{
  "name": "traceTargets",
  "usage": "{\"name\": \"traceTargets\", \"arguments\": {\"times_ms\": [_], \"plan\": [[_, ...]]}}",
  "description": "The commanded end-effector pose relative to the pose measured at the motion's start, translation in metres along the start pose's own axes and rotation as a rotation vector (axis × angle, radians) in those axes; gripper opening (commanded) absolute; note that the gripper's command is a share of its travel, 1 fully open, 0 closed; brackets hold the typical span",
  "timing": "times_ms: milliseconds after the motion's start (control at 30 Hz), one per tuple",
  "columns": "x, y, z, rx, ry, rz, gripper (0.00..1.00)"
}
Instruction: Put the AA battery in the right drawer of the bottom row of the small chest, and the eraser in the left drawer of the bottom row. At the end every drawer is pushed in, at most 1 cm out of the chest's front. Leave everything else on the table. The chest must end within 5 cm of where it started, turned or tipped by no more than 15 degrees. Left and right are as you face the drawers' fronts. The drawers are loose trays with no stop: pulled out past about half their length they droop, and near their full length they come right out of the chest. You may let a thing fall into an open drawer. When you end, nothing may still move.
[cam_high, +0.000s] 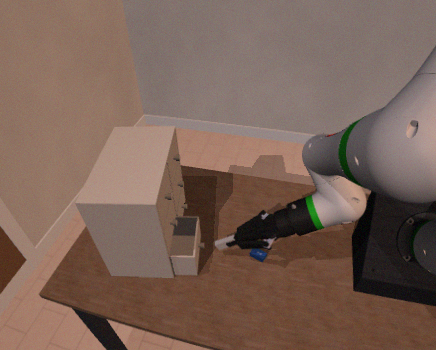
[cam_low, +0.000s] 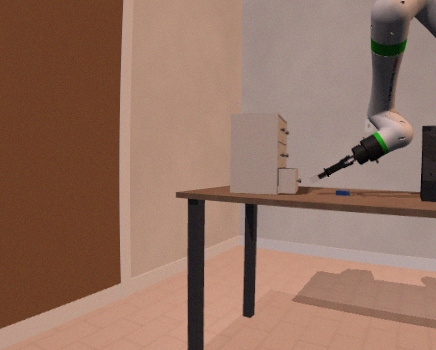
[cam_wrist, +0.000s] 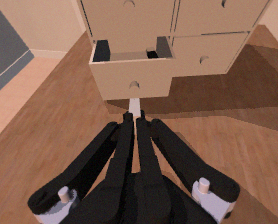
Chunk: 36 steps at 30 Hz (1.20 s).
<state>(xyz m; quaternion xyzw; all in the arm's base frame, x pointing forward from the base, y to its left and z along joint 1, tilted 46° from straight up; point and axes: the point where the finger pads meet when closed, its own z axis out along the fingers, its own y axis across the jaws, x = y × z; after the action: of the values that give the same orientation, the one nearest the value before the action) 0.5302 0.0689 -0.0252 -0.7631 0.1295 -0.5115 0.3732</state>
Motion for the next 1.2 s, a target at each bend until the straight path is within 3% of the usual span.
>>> {"name": "traceTargets", "arguments": {"times_ms": [0,1167], "plan": [[0.001,0.000,0.001,0.000,0.000,0.000,0.00],[0.022,0.000,0.038,0.000,0.000,0.000,0.00]]}}
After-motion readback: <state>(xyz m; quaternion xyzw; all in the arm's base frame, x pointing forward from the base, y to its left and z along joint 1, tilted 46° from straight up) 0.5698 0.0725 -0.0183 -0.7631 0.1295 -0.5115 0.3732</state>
